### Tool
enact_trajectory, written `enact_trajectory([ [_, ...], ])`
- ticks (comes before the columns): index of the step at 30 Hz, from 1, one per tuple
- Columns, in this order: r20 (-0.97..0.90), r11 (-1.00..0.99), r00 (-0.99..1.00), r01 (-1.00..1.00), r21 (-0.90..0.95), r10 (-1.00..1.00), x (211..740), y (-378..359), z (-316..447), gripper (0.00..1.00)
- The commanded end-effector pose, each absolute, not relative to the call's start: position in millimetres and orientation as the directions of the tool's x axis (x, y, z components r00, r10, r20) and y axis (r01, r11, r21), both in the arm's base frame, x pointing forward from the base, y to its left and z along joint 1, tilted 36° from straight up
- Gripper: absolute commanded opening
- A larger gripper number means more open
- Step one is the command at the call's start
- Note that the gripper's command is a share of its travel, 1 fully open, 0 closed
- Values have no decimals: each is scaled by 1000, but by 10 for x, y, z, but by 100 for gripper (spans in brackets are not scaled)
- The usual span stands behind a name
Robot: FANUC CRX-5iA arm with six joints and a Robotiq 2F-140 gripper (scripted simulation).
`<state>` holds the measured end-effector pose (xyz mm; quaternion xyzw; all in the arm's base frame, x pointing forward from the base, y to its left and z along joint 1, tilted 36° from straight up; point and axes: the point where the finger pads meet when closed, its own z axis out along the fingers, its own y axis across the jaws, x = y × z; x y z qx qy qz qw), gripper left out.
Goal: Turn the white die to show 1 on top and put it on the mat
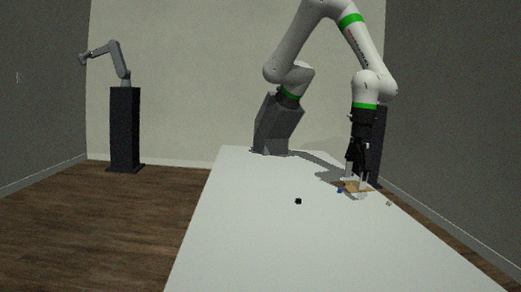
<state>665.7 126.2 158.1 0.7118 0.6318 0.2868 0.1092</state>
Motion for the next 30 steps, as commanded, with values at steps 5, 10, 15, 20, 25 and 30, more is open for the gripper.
enact_trajectory([
  [5,269,-178,38,837,517,962,6969,1587,1867,100],
  [10,269,-178,38,837,517,962,7218,1854,2102,100],
  [15,269,-178,38,837,517,962,7410,2058,2282,100],
  [20,269,-178,38,837,517,962,7519,2175,2385,100],
  [25,269,-178,38,837,517,962,7547,2205,2411,100],
  [30,269,-178,38,837,517,962,7554,2212,2418,100],
])
